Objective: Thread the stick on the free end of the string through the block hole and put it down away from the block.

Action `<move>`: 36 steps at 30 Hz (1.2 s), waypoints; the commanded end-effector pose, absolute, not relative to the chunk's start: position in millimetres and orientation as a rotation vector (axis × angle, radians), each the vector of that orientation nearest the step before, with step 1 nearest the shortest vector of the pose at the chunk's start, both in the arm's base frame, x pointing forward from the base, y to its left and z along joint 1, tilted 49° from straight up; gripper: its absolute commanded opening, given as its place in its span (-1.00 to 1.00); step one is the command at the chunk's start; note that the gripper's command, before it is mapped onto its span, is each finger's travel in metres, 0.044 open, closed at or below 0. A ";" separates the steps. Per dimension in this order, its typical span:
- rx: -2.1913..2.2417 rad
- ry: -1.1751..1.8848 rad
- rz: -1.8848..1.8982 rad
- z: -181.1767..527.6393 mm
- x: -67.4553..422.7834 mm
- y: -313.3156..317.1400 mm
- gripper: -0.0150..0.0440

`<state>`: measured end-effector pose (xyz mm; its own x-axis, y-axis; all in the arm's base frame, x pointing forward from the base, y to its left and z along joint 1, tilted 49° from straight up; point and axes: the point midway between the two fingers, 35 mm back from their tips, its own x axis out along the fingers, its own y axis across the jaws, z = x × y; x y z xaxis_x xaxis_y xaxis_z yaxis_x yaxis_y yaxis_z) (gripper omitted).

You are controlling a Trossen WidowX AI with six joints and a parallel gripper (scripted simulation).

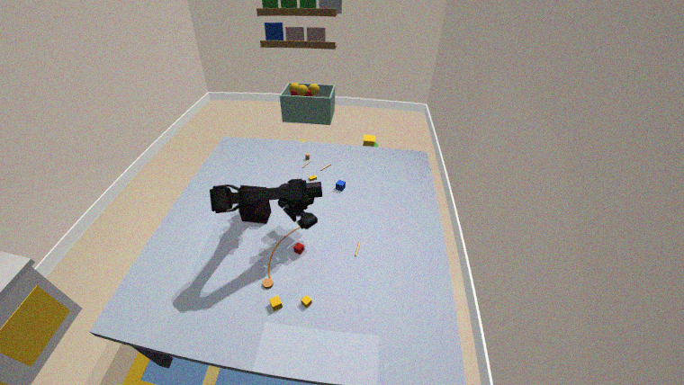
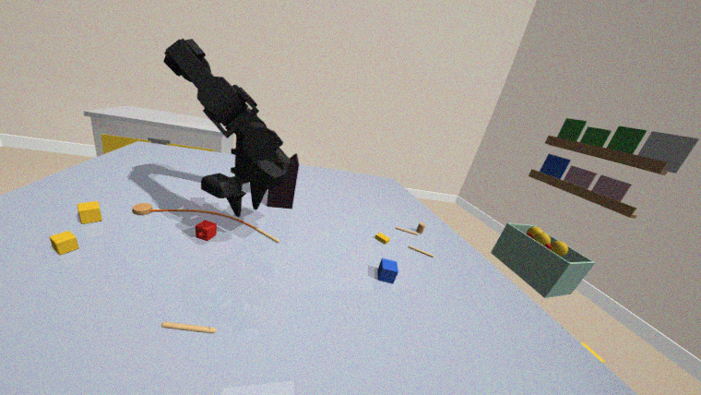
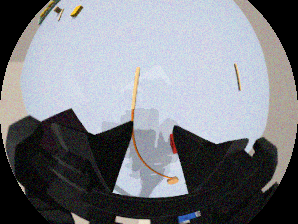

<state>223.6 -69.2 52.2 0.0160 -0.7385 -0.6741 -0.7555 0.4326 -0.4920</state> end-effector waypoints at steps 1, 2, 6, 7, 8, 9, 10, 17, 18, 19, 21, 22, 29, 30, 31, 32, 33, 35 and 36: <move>-1.287 1.726 -0.011 26.7 204.5 -50.8 0.75; -1.287 1.726 -0.011 26.7 204.5 -50.8 0.84; -1.287 1.726 -0.011 26.7 204.5 -50.8 1.00; -1.287 1.726 -0.011 26.7 204.5 -50.8 1.00; -1.287 1.726 -0.011 26.7 204.5 -50.8 1.00; -1.287 1.726 -0.011 26.7 204.5 -50.8 1.00; -1.287 1.726 -0.011 26.7 204.5 -50.8 0.91; -1.287 1.726 -0.011 26.7 204.5 -50.8 0.29; -1.287 1.726 -0.011 26.7 204.5 -50.8 0.20; -1.287 1.726 -0.011 26.7 204.5 -50.8 0.11; -1.287 1.726 -0.011 26.7 204.5 -50.8 -0.07; -1.287 1.726 -0.011 26.7 204.5 -50.8 -0.08; -1.287 1.726 -0.011 26.7 204.5 -50.8 -0.08; -1.287 1.726 -0.011 26.7 204.5 -50.8 -0.08; -1.287 1.726 -0.011 26.7 204.5 -50.8 -0.08; -1.287 1.726 -0.011 26.7 204.5 -50.8 -0.08; -1.287 1.726 -0.011 26.7 204.5 -50.8 -0.08; -1.287 1.726 -0.011 26.1 204.6 -51.4 -0.08; -1.287 1.726 -0.011 25.5 204.7 -51.9 -0.08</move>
<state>205.0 -51.3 27.4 0.0068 -0.7493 -0.6622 -0.7390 0.4423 -0.5081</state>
